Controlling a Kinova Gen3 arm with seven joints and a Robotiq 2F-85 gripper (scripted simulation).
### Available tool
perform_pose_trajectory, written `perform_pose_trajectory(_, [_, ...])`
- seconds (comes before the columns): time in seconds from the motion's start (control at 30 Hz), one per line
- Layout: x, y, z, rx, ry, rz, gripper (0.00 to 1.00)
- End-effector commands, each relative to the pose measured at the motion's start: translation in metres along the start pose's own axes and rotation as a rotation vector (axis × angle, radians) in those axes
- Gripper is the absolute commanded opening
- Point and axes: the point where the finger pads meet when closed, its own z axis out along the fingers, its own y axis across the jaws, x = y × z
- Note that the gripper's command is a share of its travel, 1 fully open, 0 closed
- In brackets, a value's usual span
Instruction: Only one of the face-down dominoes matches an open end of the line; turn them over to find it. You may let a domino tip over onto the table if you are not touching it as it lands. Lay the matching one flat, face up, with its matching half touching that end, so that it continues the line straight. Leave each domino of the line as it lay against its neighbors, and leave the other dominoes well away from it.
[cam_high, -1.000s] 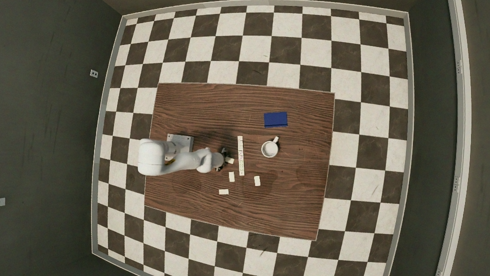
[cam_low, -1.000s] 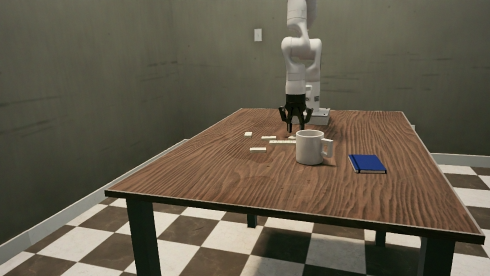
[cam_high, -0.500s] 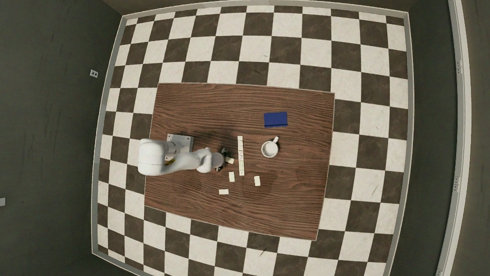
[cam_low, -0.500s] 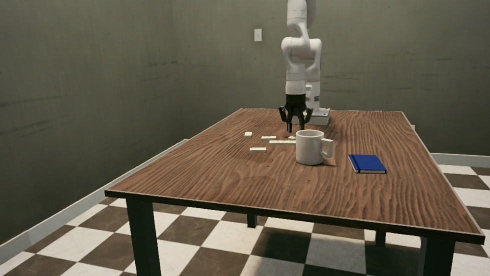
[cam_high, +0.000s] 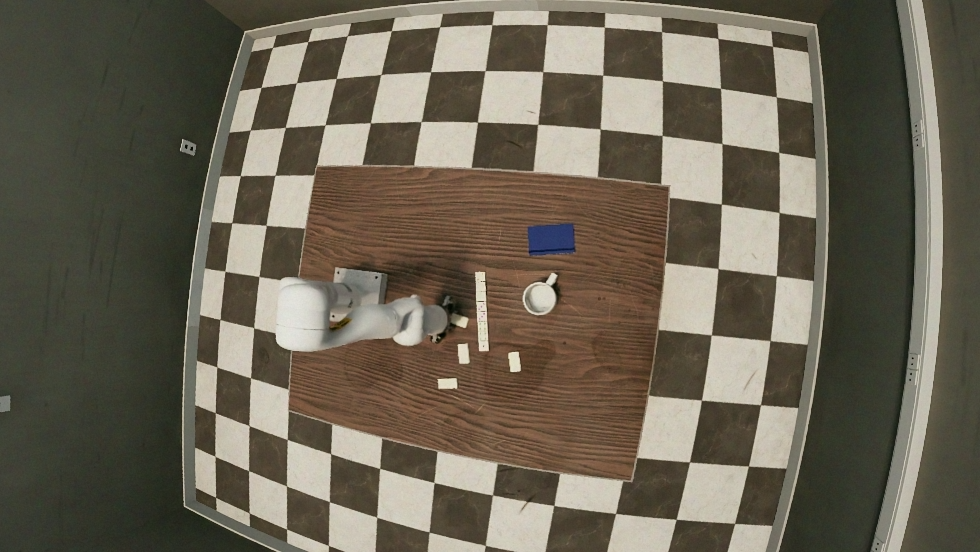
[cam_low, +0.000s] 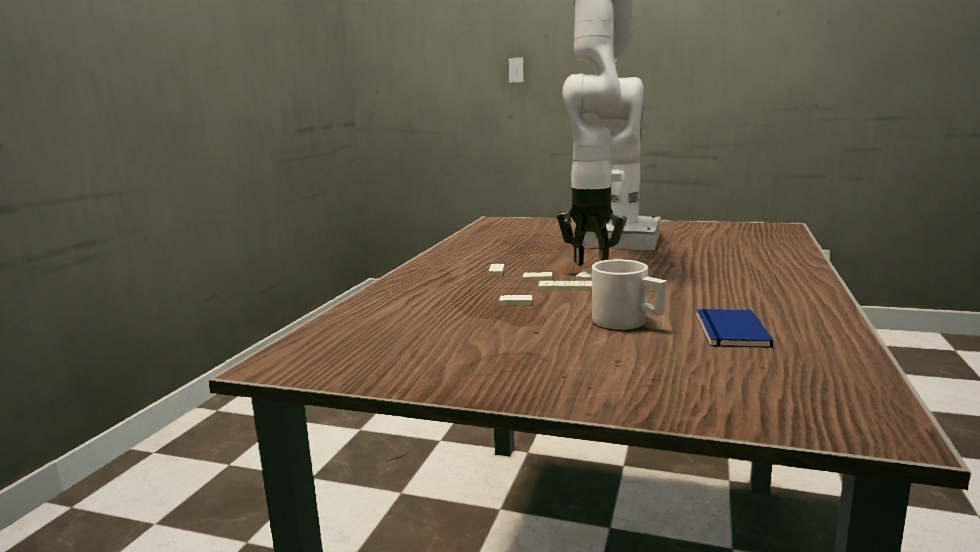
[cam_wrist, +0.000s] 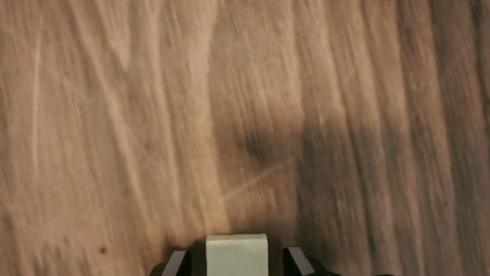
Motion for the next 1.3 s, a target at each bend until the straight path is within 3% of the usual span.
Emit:
perform_pose_trajectory(0.0, [0.0,0.0,0.0,0.0,-0.001,0.0,0.5])
perform_pose_trajectory(0.3, [0.0,0.0,-0.003,0.001,-0.031,0.0,0.5])
perform_pose_trajectory(0.43, [0.001,0.0,-0.011,0.001,-0.112,0.0,0.5])
perform_pose_trajectory(0.53, [0.001,0.0,-0.014,0.0,-0.14,0.0,0.5])
perform_pose_trajectory(0.87, [0.001,0.0,-0.012,0.0,-0.141,0.0,0.5])
perform_pose_trajectory(1.27, [0.001,0.0,0.008,0.0,-0.141,0.0,0.5])
